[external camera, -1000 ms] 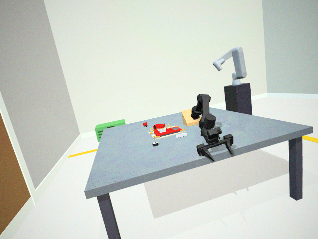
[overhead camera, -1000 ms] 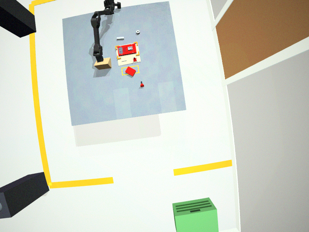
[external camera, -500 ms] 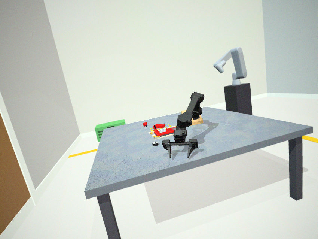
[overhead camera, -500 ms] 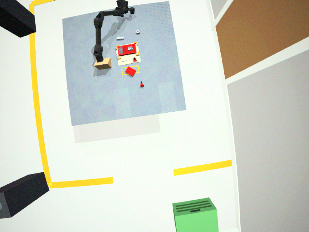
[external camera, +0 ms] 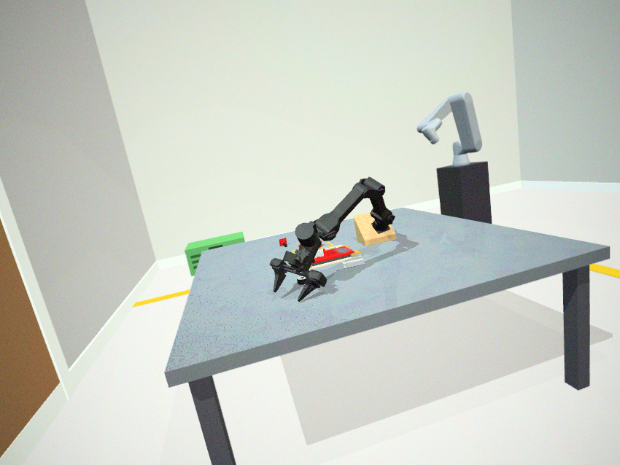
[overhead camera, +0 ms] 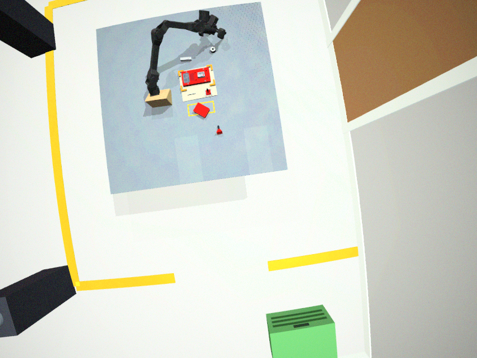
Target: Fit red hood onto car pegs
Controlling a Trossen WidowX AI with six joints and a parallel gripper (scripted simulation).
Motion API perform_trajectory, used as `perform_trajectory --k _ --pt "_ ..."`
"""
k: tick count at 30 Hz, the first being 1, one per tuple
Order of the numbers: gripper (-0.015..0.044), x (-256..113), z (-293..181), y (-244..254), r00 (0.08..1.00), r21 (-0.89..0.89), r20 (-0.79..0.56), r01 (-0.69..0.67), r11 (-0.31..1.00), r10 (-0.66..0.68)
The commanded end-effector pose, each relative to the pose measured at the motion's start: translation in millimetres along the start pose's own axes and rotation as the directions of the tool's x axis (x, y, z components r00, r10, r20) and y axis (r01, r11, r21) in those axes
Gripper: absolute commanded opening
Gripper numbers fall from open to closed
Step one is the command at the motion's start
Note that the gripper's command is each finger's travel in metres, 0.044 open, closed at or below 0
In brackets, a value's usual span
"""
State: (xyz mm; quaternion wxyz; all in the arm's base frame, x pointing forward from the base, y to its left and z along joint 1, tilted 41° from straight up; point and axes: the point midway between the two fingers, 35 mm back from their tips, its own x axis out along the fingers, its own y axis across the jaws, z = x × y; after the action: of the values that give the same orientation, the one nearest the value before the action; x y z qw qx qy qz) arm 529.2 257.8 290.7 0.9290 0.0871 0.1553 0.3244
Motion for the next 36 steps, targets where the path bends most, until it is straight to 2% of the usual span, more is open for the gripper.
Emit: perform_trajectory --k 1,9,19,25,36 --pt "0.0440 -8.8 -32.3 -65.2 0.989 0.056 -0.106 0.105 0.993 -0.098" --pt "0.0440 -36.2 -83.0 -149.5 0.941 0.131 -0.269 0.248 0.960 -0.206" --pt "0.0440 -103.3 -164.4 -245.9 0.822 0.233 -0.506 0.421 0.877 -0.261" --pt "0.0440 -151.8 -211.3 -283.4 0.749 0.306 -0.621 0.504 0.808 -0.231" --pt "0.0440 -277.4 -304.2 -324.8 0.643 0.528 -0.764 0.679 0.510 -0.064"
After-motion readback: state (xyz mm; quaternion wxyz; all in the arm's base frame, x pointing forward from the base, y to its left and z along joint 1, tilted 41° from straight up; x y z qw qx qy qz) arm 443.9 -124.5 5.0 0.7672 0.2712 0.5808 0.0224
